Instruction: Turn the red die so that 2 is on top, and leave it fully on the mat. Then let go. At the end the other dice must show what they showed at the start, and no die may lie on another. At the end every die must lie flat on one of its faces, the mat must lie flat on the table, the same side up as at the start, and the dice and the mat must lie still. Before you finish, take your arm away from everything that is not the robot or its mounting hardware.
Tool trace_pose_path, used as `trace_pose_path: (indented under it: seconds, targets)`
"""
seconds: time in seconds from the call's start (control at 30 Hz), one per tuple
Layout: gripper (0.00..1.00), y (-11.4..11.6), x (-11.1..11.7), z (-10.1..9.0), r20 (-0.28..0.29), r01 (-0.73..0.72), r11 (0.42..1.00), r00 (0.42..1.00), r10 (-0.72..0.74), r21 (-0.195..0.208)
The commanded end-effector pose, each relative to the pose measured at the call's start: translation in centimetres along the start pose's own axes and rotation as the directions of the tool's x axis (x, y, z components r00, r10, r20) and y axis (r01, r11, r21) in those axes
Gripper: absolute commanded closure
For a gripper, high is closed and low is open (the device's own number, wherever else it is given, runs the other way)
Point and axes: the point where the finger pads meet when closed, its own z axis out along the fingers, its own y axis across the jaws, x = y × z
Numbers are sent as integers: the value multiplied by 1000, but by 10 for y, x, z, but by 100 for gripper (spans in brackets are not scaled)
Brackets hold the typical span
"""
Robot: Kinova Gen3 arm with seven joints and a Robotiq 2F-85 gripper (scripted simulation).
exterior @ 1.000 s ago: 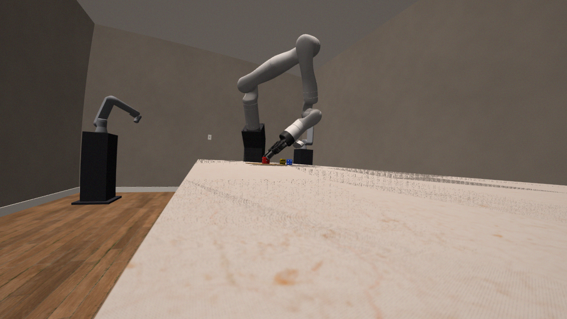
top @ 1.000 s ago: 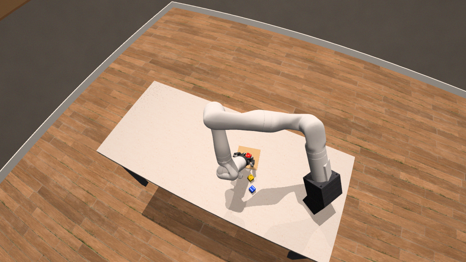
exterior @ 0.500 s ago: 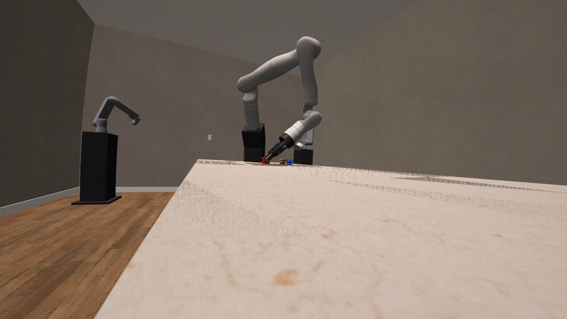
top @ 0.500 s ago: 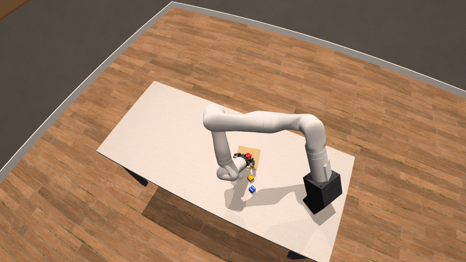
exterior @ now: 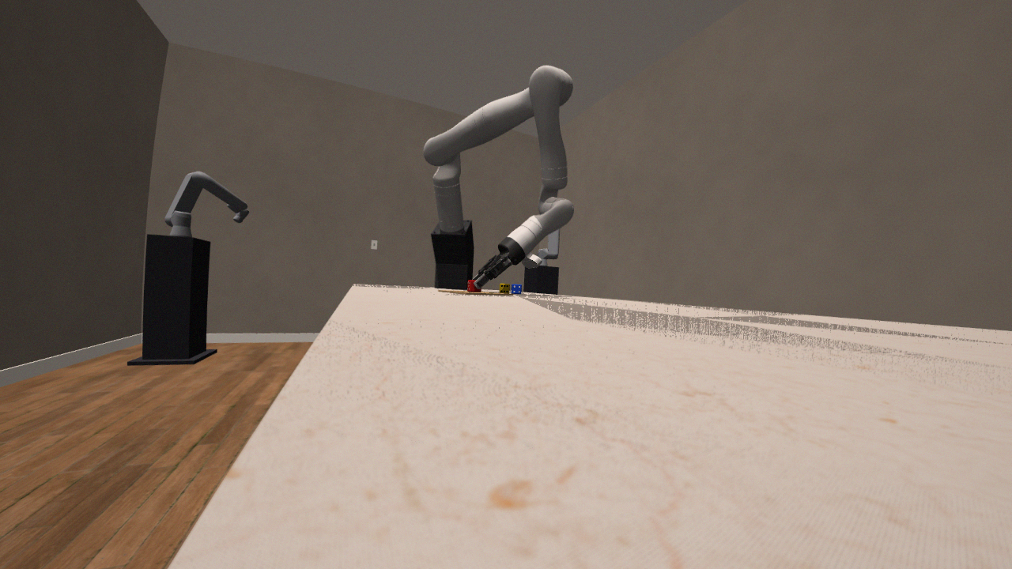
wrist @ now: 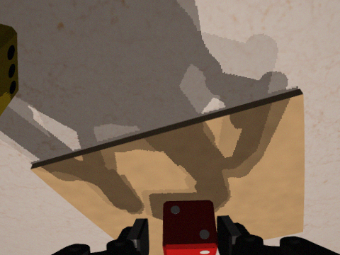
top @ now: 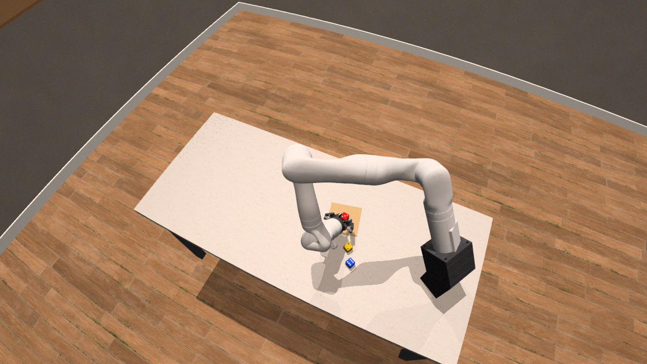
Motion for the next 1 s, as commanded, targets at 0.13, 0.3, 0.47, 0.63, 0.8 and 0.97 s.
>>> trace_pose_path:
  seconds: [0.13,0.3,0.47,0.63,0.8,0.97]
  targets:
    - [54,2,1,2,-2,-6,1000,1000,6,-5]
    - [54,2,1,2,-2,-6,1000,1000,6,-5]
    - [54,2,1,2,-2,-6,1000,1000,6,-5]
    - [54,2,1,2,-2,-6,1000,1000,6,-5]
    - [74,2,1,2,-2,-6,1000,1000,6,-5]
    - [74,2,1,2,-2,-6,1000,1000,6,-5]
